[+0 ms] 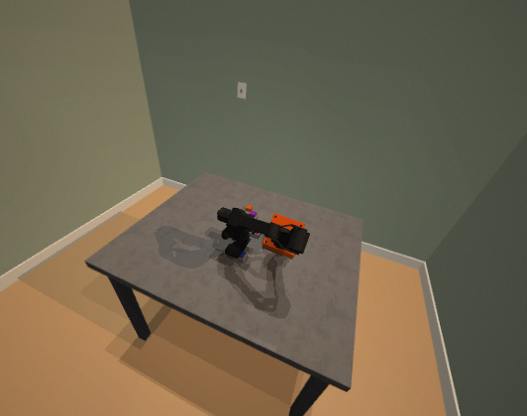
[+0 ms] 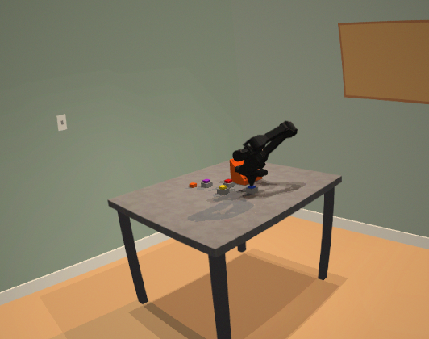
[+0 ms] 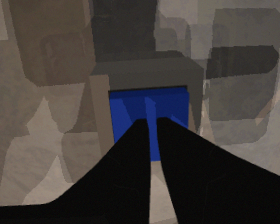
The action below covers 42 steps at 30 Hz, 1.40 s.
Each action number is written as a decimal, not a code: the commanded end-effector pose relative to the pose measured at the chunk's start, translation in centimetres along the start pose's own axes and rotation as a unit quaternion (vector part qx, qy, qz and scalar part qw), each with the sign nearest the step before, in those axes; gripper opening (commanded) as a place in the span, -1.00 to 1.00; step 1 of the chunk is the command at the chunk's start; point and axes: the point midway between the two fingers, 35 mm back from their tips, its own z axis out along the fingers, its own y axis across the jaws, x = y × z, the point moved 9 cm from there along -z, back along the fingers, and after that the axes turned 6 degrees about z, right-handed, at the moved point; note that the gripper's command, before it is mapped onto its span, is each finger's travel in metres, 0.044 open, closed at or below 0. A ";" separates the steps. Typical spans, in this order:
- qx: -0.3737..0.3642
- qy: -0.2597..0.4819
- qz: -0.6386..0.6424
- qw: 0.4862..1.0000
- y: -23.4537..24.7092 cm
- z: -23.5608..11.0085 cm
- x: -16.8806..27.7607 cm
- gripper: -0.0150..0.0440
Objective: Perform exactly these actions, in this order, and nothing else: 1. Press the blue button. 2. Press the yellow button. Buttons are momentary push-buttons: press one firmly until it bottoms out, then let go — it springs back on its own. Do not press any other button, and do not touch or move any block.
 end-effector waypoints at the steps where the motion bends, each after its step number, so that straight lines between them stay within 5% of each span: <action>1: -0.002 0.003 0.002 1.000 0.0 0.2 0.1 -0.42; 15: 0.000 0.001 0.000 1.000 0.0 -0.1 0.0 -0.42; 24: 0.002 0.000 0.007 1.000 0.0 -3.9 0.0 -0.42; 29: 0.015 -0.016 0.040 0.999 0.3 -9.0 0.4 -0.42; 33: 0.015 -0.017 0.042 0.999 0.3 -9.2 0.5 -0.42; 42: 0.011 -0.006 0.019 1.000 -5.4 -9.8 -6.6 -0.42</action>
